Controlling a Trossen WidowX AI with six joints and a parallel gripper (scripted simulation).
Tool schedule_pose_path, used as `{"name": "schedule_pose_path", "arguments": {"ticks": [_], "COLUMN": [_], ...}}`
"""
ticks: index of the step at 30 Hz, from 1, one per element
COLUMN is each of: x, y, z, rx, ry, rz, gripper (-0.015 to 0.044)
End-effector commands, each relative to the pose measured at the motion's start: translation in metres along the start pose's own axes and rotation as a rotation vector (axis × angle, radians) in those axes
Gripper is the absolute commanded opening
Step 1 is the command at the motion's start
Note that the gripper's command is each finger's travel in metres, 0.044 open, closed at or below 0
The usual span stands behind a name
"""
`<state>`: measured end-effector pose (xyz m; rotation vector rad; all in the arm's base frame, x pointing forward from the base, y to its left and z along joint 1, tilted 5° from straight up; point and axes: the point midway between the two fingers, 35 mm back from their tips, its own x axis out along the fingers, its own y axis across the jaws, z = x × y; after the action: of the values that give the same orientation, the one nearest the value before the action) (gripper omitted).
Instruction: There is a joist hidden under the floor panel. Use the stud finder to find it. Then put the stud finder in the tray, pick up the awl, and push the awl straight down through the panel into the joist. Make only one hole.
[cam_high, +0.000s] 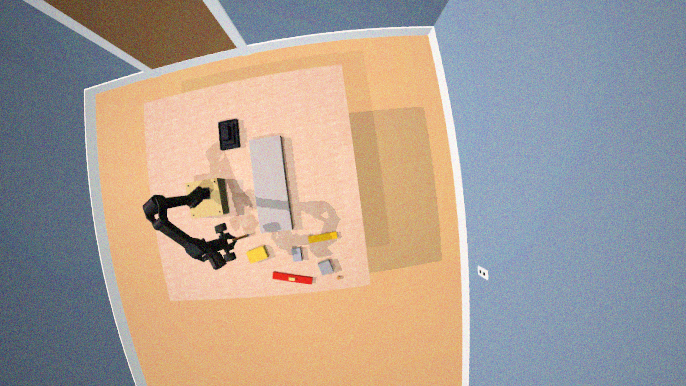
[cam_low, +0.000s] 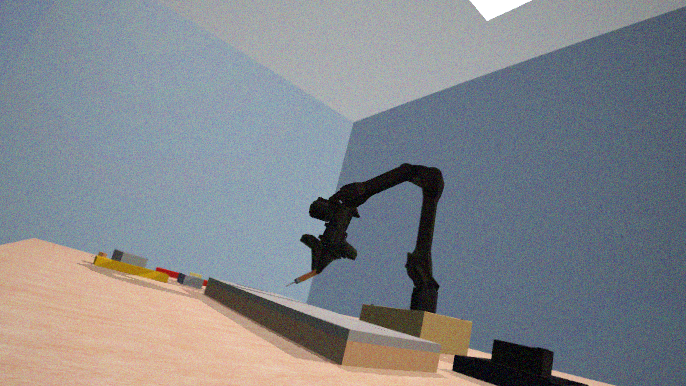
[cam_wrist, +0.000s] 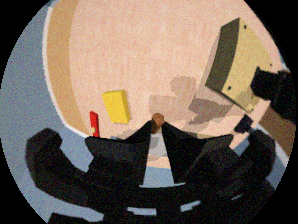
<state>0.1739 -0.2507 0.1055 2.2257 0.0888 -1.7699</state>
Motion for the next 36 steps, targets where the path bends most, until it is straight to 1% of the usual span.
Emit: {"name": "schedule_pose_path", "arguments": {"ticks": [1, 10, 19, 28, 36], "x": [-0.001, -0.002, -0.012, -0.029, -0.047], "y": [0.007, 0.026, 0.040, 0.047, 0.047], "z": [-0.009, -0.029, -0.048, -0.062, -0.073], "rx": [-0.120, -0.452, -0.802, -1.162, -1.485], "ry": [0.078, 0.237, 0.337, 0.372, 0.340], "rz": [0.057, 0.229, 0.450, 0.711, 0.967], "gripper": [0.0000, 0.0000, 0.0000, 0.0000, 0.0000]}}
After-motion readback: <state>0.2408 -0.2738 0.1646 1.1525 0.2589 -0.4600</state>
